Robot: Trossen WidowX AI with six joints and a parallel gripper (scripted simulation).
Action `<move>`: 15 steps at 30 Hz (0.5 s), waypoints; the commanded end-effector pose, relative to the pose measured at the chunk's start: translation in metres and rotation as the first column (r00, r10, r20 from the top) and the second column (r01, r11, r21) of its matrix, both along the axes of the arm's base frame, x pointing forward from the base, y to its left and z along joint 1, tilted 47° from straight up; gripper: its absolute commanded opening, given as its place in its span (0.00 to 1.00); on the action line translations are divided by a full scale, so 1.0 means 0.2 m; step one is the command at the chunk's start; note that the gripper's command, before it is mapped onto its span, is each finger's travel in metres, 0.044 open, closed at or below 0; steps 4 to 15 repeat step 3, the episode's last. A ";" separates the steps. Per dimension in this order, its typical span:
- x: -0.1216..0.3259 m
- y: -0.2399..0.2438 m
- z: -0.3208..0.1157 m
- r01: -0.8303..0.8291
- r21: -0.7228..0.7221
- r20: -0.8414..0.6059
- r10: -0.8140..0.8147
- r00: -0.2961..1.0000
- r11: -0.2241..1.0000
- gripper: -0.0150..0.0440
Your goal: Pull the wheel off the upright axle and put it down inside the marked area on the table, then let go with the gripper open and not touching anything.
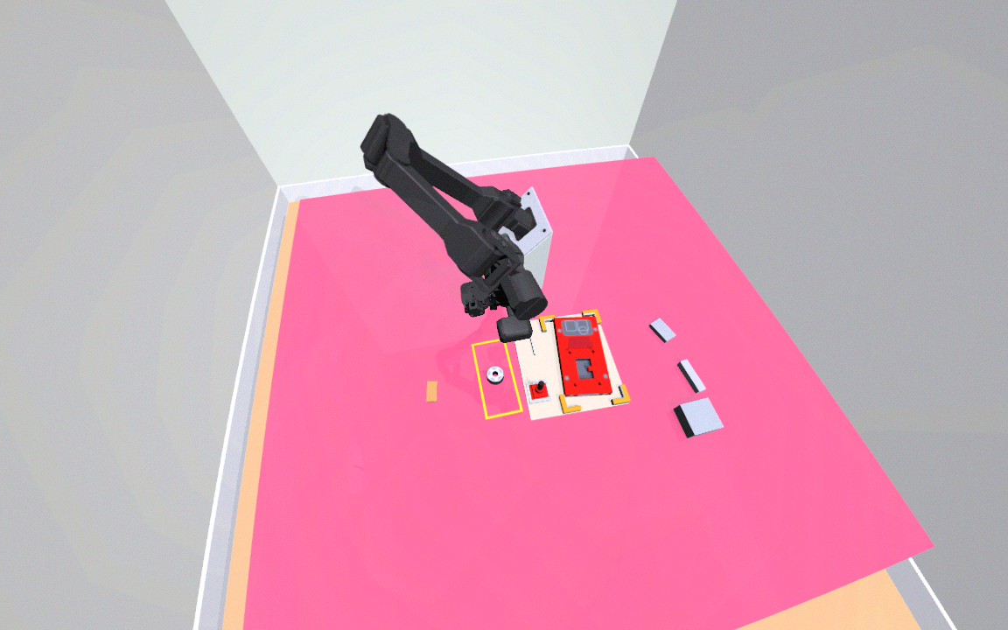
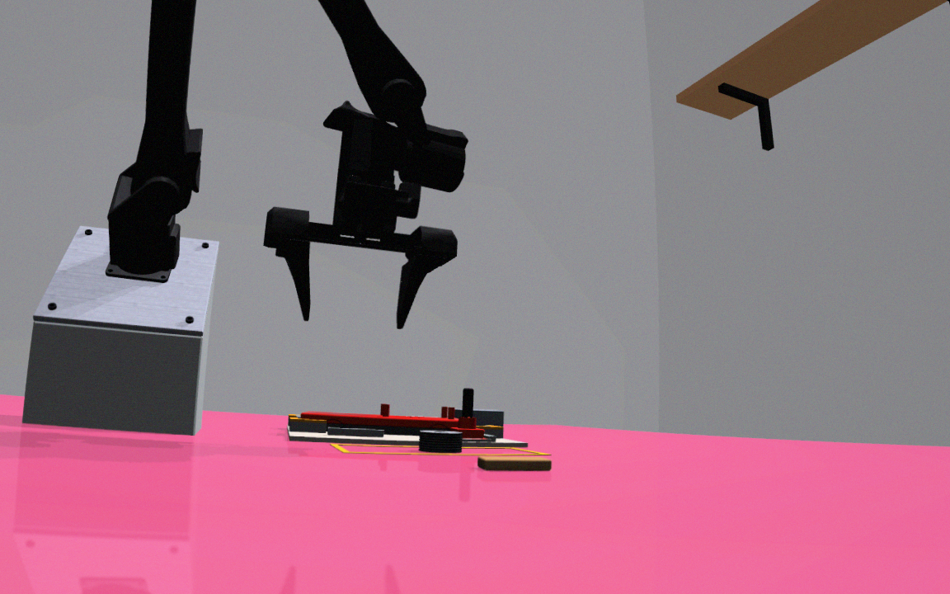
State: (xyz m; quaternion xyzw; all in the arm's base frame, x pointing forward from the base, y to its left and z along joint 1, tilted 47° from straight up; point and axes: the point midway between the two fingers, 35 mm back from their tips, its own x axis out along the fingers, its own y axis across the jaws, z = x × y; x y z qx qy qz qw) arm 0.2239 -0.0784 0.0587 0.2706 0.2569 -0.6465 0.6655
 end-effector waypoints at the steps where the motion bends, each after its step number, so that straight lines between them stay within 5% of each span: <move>1: 0.00 0.00 0.00 0.002 -0.004 0.000 -0.002 1.000 1.000 1.00; 15: 0.00 0.00 0.00 0.002 -0.004 0.000 -0.002 1.000 1.000 1.00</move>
